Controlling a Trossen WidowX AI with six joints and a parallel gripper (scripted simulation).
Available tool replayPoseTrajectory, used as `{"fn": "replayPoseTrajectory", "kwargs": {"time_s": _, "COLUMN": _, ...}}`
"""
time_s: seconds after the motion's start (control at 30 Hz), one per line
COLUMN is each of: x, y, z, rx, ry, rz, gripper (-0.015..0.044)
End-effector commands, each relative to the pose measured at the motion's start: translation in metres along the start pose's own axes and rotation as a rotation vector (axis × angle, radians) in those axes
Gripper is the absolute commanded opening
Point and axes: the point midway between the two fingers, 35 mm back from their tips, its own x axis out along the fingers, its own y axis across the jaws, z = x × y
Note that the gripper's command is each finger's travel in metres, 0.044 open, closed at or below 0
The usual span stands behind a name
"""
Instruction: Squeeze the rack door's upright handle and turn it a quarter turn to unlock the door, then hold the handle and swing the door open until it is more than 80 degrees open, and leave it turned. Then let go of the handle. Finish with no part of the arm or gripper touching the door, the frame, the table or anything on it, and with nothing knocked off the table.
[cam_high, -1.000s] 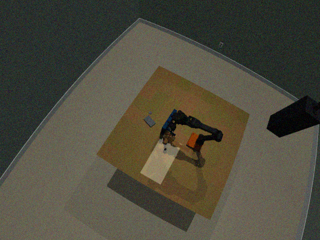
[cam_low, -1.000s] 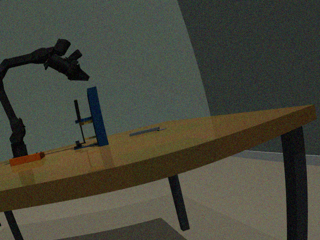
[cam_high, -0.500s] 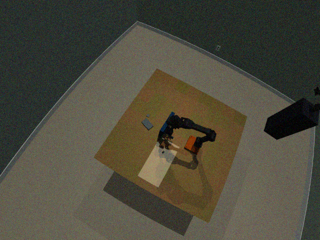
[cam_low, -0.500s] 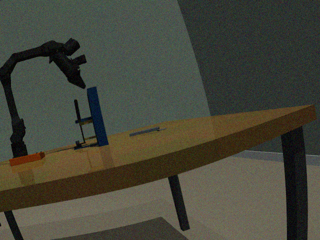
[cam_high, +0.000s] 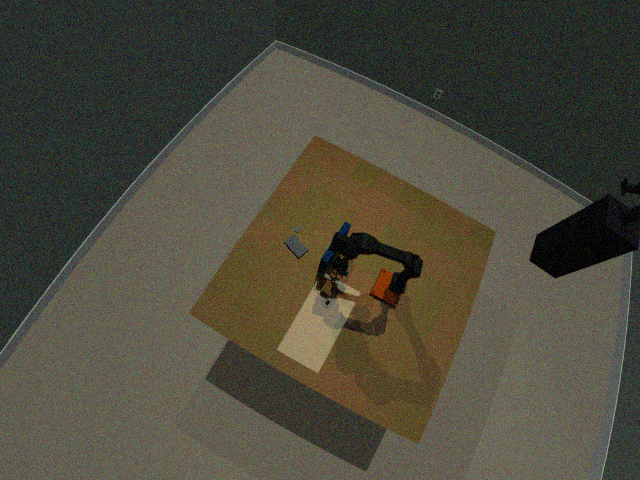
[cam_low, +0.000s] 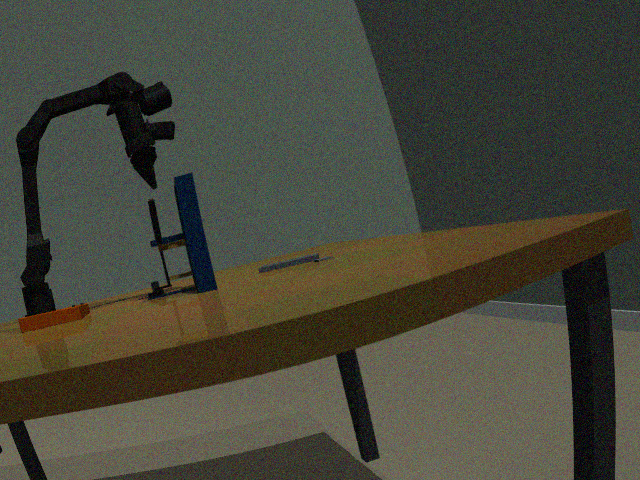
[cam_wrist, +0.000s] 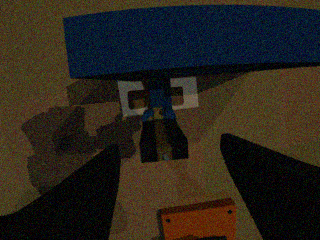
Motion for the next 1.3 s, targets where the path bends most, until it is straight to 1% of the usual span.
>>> {"fn": "replayPoseTrajectory", "kwargs": {"time_s": 0.0, "x": 0.000, "y": 0.003, "z": -0.008, "rx": 0.002, "ry": 0.096, "rz": -0.026, "gripper": 0.0280}}
{"fn": "replayPoseTrajectory", "kwargs": {"time_s": 0.27, "x": 0.000, "y": 0.004, "z": -0.010, "rx": 0.002, "ry": 0.112, "rz": -0.030, "gripper": 0.0280}}
{"fn": "replayPoseTrajectory", "kwargs": {"time_s": 1.27, "x": 0.048, "y": 0.003, "z": -0.016, "rx": -0.001, "ry": 0.176, "rz": -0.013, "gripper": 0.0280}}
